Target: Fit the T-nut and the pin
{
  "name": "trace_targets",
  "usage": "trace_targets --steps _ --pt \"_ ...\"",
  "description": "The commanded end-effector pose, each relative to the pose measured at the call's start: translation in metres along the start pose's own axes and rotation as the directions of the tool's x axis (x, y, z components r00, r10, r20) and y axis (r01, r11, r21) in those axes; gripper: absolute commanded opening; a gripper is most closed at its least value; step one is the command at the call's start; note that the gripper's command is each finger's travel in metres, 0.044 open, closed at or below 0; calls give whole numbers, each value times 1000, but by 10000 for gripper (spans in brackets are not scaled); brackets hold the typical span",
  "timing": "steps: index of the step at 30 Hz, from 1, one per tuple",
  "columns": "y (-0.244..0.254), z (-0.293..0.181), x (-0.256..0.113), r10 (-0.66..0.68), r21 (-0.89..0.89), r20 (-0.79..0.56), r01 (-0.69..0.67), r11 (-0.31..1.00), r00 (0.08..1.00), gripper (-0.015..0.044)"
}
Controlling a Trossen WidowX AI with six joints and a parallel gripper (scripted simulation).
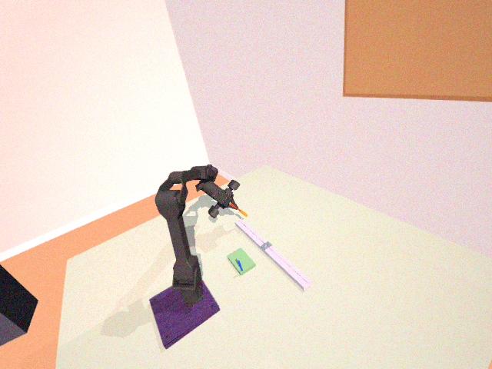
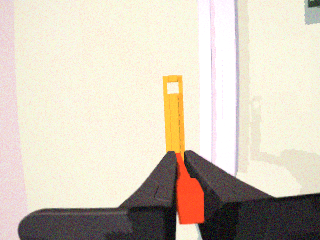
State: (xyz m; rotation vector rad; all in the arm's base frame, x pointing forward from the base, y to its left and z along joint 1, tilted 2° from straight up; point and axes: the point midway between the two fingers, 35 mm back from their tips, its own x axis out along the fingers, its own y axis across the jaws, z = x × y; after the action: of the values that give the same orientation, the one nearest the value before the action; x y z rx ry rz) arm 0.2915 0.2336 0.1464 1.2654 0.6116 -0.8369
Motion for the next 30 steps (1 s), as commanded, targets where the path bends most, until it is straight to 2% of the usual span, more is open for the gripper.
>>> trace_targets --steps 1,30 --pt "-2 2 0 16 10 4 -16 1000 1000 -150" --pt "-10 5 -2 104 46 1 -104 994 995 -150"
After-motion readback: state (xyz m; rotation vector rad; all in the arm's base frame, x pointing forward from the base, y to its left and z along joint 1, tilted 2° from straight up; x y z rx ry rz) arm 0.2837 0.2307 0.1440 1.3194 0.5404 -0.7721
